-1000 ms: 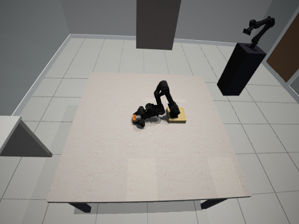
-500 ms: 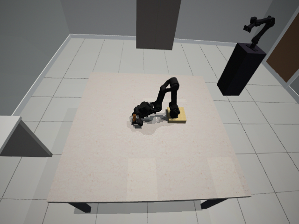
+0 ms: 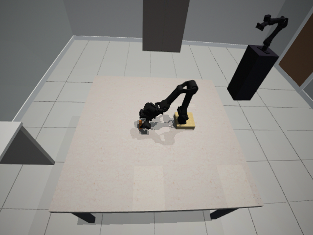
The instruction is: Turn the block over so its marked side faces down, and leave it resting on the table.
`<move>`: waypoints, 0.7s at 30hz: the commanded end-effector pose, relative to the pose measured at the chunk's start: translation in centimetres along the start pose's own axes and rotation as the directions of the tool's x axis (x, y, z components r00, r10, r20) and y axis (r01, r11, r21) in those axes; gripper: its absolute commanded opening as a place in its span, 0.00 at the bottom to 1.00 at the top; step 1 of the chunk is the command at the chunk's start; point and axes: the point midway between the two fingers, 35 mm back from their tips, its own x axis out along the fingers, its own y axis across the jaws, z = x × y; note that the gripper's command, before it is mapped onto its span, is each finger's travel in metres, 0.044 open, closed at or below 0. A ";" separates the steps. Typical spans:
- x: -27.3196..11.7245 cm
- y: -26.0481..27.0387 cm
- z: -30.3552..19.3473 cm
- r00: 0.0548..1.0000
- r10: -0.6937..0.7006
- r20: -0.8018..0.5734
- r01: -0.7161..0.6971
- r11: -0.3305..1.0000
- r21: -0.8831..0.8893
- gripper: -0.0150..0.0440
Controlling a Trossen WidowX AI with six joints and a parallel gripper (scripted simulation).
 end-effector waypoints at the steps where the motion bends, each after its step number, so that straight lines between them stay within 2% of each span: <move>1: -4.9 -0.1 0.9 0.994 0.019 -0.110 -0.017 1.000 0.018 1.00; 13: -4.9 -0.1 1.0 0.993 0.019 -0.116 -0.017 1.000 0.019 1.00; 21: -3.9 0.0 3.7 0.932 0.019 -0.361 -0.007 0.999 0.035 1.00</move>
